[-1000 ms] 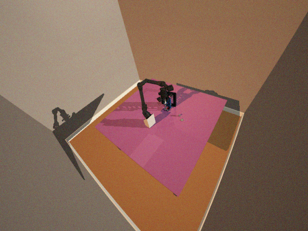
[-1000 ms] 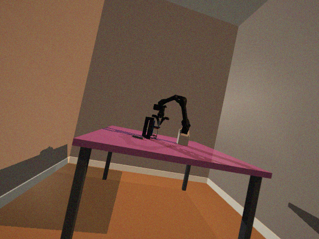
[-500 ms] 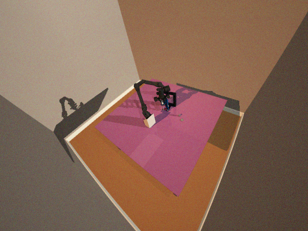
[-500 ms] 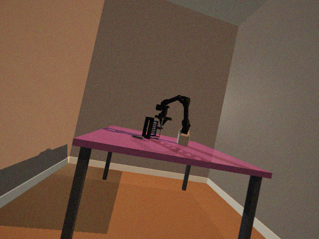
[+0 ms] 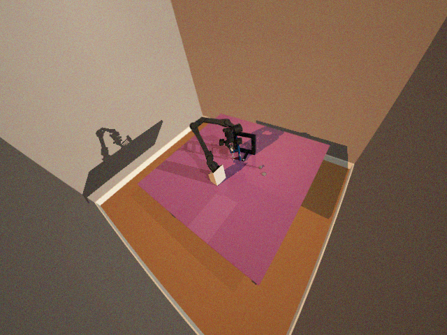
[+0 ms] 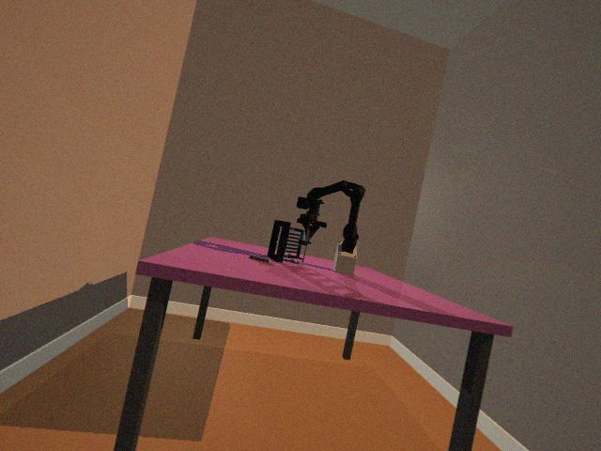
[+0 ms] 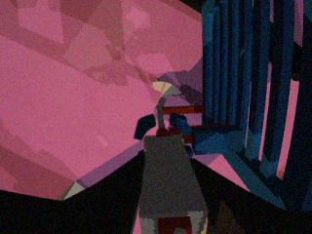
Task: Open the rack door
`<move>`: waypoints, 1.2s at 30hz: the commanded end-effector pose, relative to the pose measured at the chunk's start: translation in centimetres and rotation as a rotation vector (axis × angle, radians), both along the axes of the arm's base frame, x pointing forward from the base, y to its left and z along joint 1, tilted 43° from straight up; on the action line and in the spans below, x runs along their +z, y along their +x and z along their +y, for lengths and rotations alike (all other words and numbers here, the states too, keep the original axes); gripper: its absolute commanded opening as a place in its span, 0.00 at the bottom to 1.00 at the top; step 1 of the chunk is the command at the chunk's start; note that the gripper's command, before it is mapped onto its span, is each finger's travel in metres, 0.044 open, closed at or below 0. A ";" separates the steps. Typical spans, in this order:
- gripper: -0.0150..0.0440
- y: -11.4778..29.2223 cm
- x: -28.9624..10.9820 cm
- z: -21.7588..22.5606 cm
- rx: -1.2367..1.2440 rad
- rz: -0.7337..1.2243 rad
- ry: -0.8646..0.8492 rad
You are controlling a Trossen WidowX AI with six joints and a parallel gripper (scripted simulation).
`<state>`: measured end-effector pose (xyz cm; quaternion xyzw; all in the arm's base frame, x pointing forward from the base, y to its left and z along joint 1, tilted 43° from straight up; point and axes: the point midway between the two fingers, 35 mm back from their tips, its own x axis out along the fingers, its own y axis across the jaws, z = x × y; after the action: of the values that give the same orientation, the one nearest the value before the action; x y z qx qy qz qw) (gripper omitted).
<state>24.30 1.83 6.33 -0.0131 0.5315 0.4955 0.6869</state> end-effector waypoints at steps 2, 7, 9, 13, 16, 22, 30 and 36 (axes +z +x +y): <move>0.27 -0.4 0.6 0.6 -0.072 0.057 -0.002; 0.27 -0.8 1.2 1.3 -0.130 0.109 -0.006; 0.27 -1.0 1.5 1.6 -0.153 0.131 -0.007; 0.27 -1.2 2.0 2.1 -0.200 0.172 -0.010; 0.27 -1.4 2.4 2.6 -0.233 0.202 -0.012; 0.27 -1.6 3.1 3.3 -0.294 0.258 -0.017; 0.27 -1.8 4.1 4.4 -0.377 0.333 -0.022; 0.27 -1.9 4.8 5.2 -0.432 0.383 -0.025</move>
<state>22.41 6.71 10.80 0.1688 0.6421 0.3387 0.6667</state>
